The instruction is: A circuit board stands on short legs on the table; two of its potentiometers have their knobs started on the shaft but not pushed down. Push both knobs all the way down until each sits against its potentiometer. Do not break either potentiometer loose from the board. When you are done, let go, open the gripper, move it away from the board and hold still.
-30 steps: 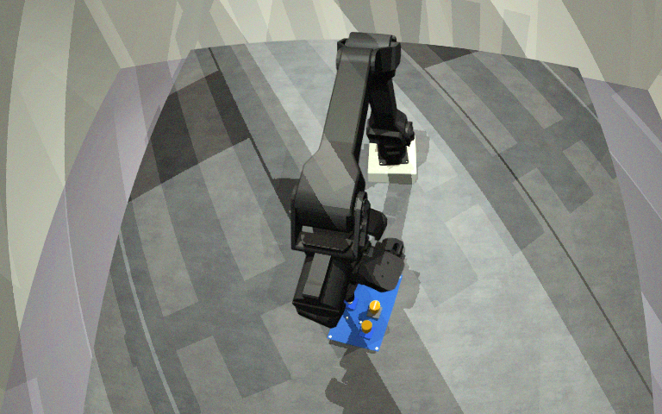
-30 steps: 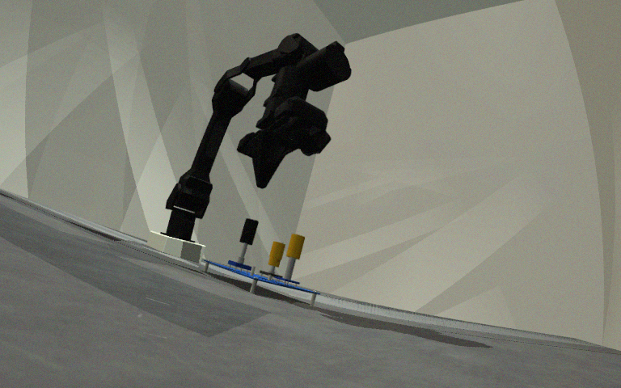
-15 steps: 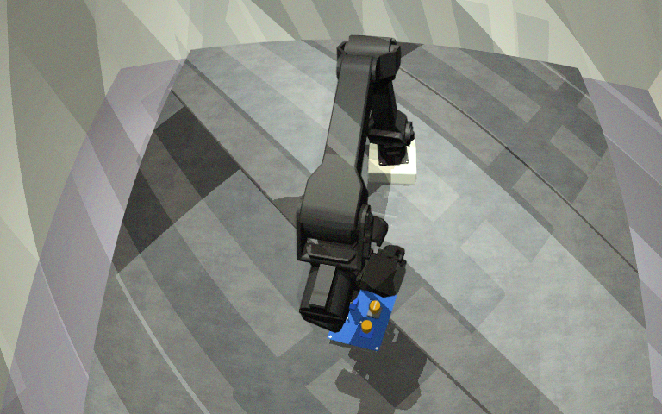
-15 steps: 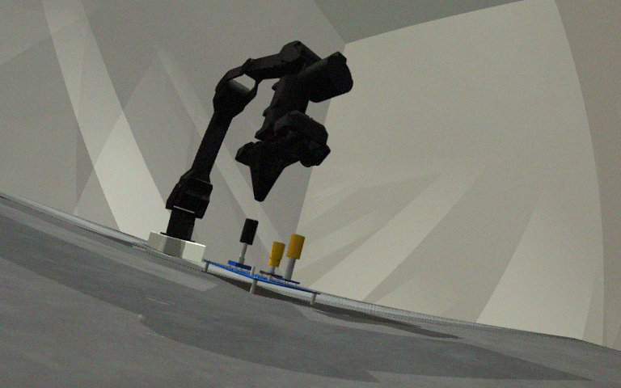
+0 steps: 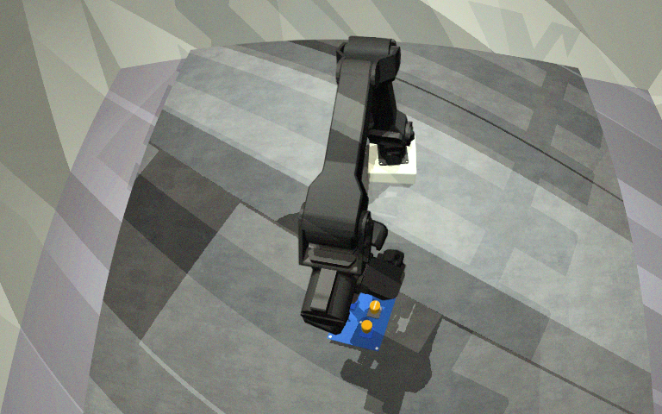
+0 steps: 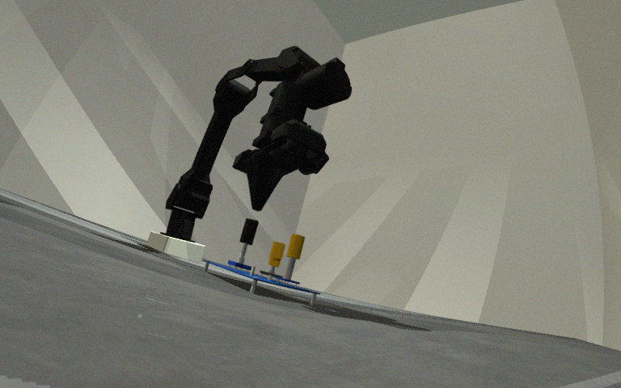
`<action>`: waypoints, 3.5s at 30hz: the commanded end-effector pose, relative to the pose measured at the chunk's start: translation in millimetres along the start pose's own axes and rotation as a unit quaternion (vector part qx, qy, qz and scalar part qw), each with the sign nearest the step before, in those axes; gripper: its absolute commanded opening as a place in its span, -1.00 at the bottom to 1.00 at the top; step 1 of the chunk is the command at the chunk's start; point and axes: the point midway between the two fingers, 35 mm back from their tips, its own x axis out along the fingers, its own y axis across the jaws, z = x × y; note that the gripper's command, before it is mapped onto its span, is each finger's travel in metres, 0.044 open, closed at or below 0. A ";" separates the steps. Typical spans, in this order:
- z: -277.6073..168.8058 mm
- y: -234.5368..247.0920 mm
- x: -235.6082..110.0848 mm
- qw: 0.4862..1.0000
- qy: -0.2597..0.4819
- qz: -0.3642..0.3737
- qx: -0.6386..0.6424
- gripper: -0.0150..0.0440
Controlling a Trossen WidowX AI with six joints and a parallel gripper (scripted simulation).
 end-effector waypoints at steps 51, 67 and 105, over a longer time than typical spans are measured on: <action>-0.8 1.5 15.2 1.000 0.003 0.005 -0.002 -0.49; -0.9 1.6 20.9 1.000 0.003 0.005 -0.002 -0.49; -1.0 1.7 32.8 1.000 0.003 0.005 -0.002 -0.49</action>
